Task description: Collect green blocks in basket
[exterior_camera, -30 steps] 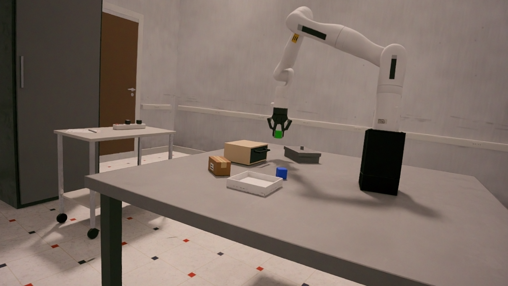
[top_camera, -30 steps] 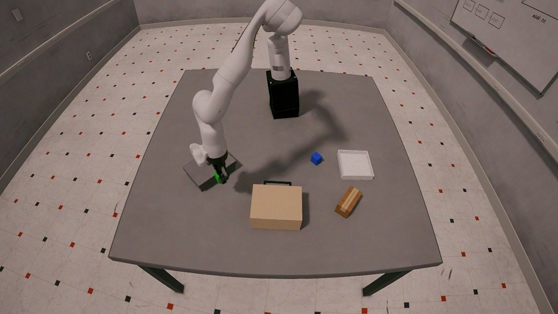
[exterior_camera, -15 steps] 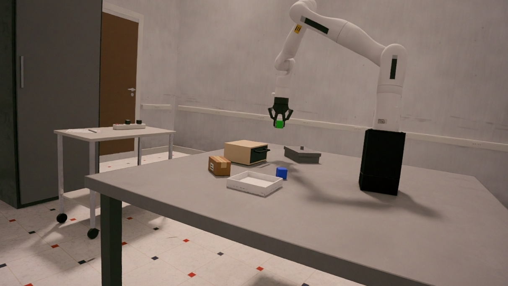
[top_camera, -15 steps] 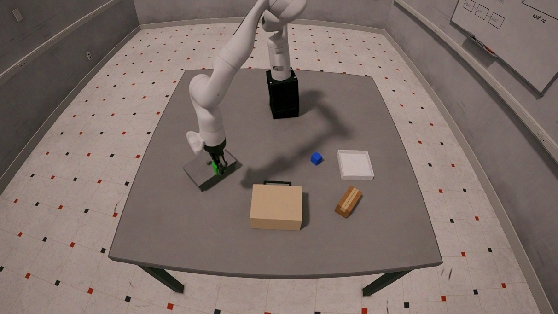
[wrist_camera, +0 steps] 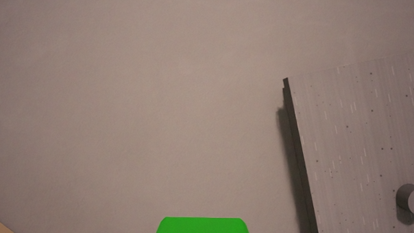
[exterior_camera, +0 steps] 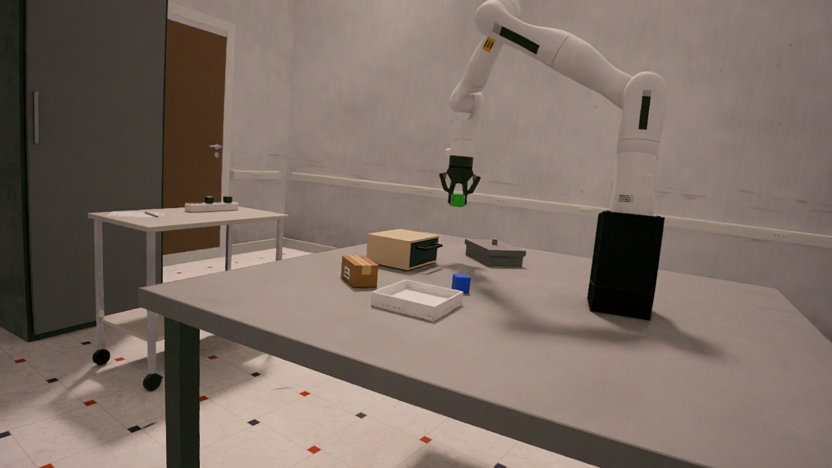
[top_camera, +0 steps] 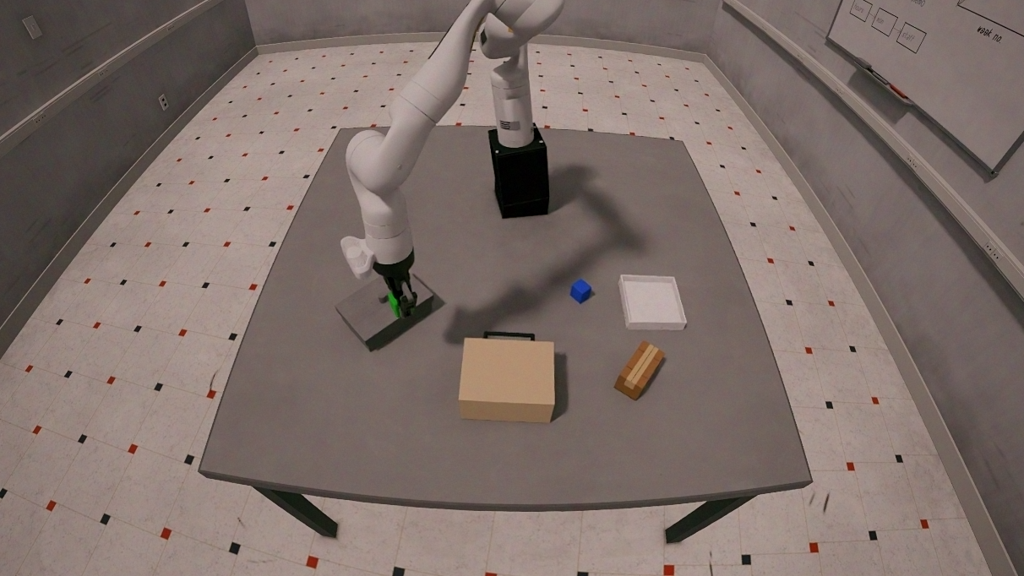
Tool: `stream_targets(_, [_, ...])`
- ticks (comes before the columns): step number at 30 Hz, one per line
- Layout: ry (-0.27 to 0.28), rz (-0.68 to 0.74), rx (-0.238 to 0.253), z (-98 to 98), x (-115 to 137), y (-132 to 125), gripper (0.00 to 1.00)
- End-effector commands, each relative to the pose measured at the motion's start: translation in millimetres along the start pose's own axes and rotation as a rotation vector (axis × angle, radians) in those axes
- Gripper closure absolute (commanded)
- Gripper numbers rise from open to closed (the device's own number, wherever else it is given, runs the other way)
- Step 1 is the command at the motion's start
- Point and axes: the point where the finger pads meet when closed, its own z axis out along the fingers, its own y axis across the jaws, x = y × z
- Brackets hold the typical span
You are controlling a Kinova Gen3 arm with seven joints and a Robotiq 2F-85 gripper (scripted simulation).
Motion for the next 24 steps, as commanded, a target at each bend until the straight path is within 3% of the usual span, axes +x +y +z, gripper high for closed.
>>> stream_targets(1, [0.001, -0.002, 0.002, -1.0, 0, -1, 0.90])
stream_targets(13, [-0.001, -0.047, 0.001, -0.6, -5, -7, 0.90])
stream_targets(24, [-0.007, -0.210, 0.000, 0.6, -27, -29, 0.90])
